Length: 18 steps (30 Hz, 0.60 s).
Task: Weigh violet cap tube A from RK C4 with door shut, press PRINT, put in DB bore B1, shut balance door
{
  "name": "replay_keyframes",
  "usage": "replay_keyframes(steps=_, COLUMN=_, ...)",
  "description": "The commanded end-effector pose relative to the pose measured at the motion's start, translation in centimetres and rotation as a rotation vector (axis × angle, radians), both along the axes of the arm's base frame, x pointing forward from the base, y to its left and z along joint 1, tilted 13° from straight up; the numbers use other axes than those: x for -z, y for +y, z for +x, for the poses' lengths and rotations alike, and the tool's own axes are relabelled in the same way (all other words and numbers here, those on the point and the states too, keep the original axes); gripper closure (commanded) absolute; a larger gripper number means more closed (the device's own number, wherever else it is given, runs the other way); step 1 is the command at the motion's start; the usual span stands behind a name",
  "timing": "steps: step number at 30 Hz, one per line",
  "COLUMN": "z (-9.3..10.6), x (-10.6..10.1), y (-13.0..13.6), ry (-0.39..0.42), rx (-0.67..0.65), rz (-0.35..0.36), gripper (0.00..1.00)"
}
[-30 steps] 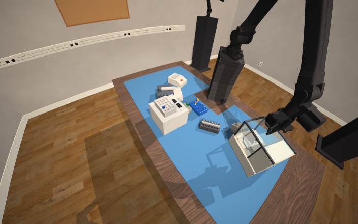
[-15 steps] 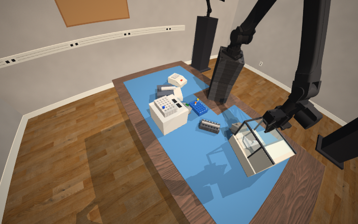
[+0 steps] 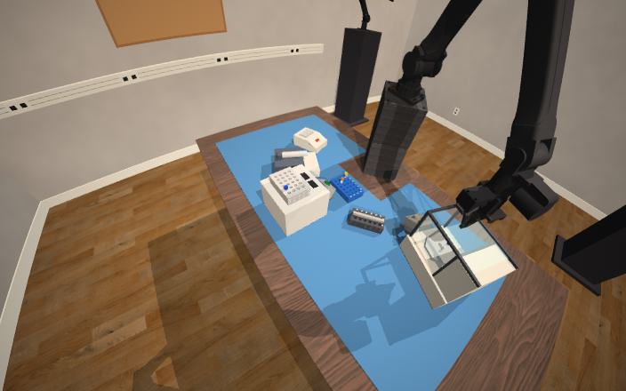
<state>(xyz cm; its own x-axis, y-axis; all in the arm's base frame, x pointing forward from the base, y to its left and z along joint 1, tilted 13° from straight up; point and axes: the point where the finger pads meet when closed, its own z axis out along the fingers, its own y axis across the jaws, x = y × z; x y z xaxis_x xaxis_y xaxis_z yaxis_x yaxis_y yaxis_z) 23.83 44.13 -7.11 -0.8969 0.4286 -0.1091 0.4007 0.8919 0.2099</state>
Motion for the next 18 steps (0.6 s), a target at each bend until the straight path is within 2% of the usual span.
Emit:
replay_keyframes(steps=1, z=0.3, x=-1.0, y=-0.2, ry=-0.010, rx=-0.006, rz=0.019, gripper=0.94)
replay_keyframes(steps=3, z=0.3, x=-1.0, y=-0.2, ry=-0.010, rx=-0.006, rz=0.019, gripper=0.94)
replay_keyframes(steps=4, z=0.0, x=-0.4, y=-0.7, ry=0.000, rx=-0.006, rz=0.000, gripper=0.94)
replay_keyframes(steps=6, z=0.2, x=-1.0, y=-0.4, ry=-0.012, rx=-0.006, rz=0.022, gripper=0.94)
replay_keyframes(steps=18, z=-0.3, x=-0.7, y=-1.5, ry=-0.010, rx=-0.006, rz=0.018, gripper=0.94)
